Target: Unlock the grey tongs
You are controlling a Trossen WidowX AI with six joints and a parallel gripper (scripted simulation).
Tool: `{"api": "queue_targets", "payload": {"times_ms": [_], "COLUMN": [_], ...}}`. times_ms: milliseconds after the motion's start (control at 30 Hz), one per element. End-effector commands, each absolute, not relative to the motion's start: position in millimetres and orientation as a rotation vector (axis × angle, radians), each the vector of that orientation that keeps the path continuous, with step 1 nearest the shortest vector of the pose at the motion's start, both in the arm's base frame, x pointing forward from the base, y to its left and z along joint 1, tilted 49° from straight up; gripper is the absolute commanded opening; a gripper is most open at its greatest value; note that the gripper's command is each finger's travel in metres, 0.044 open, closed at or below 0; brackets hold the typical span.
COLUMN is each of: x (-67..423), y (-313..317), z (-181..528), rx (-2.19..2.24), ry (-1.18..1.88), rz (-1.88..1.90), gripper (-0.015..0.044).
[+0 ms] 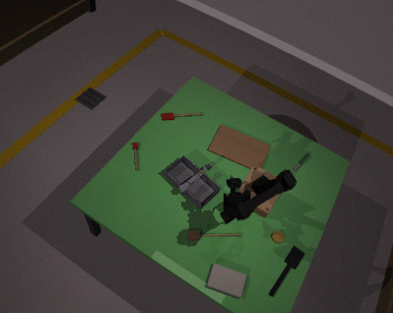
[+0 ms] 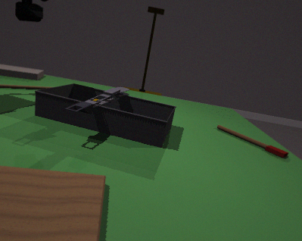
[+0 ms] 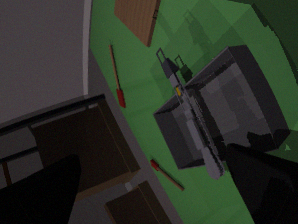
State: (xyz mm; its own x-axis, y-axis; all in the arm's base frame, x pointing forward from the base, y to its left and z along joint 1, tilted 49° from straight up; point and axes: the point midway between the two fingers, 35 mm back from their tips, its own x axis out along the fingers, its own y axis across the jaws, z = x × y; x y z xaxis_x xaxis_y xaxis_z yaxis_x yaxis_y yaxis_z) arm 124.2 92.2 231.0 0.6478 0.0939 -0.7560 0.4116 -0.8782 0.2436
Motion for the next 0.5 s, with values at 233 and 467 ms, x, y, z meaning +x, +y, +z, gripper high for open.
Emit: {"api": "queue_targets", "payload": {"times_ms": [233, 467], "x": [134, 153], "y": [116, 140], "z": [212, 187], "rx": [2.936, 3.341], "ry": [0.056, -0.705], "rz": [-1.510, -2.041], "gripper": [0.0260, 0.0260]}}
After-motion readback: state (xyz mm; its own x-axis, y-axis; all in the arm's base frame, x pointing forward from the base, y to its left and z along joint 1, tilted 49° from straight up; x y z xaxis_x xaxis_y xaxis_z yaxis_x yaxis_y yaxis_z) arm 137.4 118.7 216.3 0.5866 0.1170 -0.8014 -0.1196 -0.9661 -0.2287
